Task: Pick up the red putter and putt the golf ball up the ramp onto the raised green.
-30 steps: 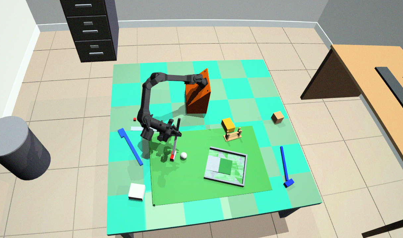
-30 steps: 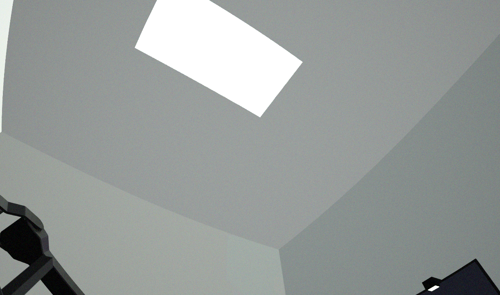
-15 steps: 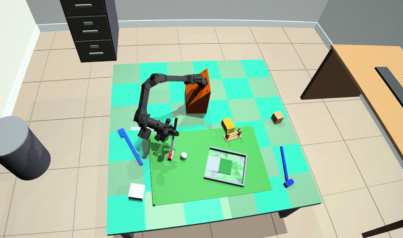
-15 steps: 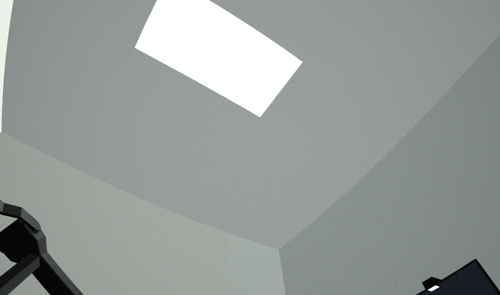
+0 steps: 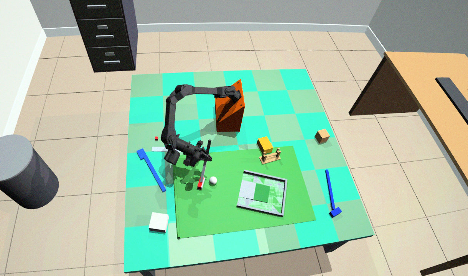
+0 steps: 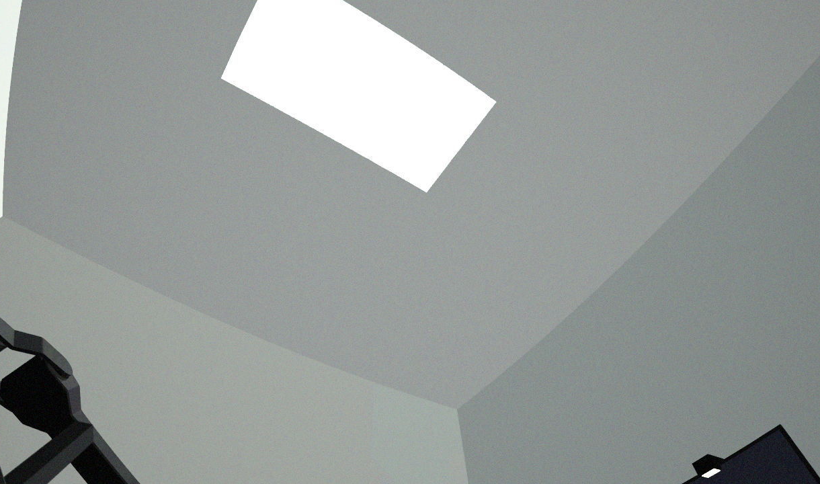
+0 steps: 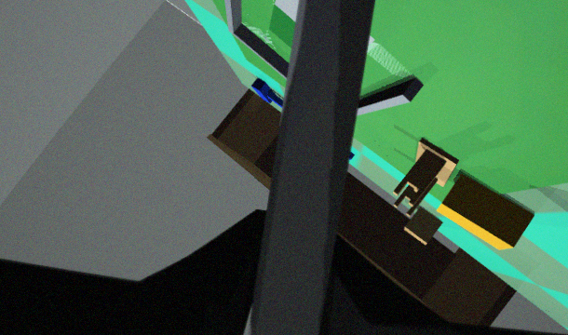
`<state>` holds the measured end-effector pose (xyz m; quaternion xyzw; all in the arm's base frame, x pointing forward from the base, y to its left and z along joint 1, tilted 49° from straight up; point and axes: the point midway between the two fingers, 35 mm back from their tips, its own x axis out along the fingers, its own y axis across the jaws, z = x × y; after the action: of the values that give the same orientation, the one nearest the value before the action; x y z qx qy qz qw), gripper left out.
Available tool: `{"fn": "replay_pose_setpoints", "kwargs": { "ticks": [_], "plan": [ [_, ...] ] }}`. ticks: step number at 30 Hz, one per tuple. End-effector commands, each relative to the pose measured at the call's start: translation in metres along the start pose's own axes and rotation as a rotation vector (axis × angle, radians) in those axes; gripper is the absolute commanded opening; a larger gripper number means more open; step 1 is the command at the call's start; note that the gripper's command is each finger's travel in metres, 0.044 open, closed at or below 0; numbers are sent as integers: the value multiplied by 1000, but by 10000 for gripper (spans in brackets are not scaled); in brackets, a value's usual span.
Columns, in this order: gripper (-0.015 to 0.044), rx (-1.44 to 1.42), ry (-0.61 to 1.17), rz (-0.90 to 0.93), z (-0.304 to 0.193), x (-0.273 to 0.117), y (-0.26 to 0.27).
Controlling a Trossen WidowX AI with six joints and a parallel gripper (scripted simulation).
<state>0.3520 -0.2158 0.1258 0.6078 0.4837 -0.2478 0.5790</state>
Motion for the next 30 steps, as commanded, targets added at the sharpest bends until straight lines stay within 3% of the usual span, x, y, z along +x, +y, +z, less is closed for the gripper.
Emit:
{"fn": "replay_pose_setpoints", "kwargs": {
  "ticks": [1,5,13,21,30],
  "plan": [
    [0,6,27,-17,-21,62,1],
    [0,5,31,-14,-36,93,1],
    [0,5,31,-14,-42,90,6],
    [0,6,33,-12,-83,75,31],
    [0,-1,32,-9,-78,77,29]
  ]
}}
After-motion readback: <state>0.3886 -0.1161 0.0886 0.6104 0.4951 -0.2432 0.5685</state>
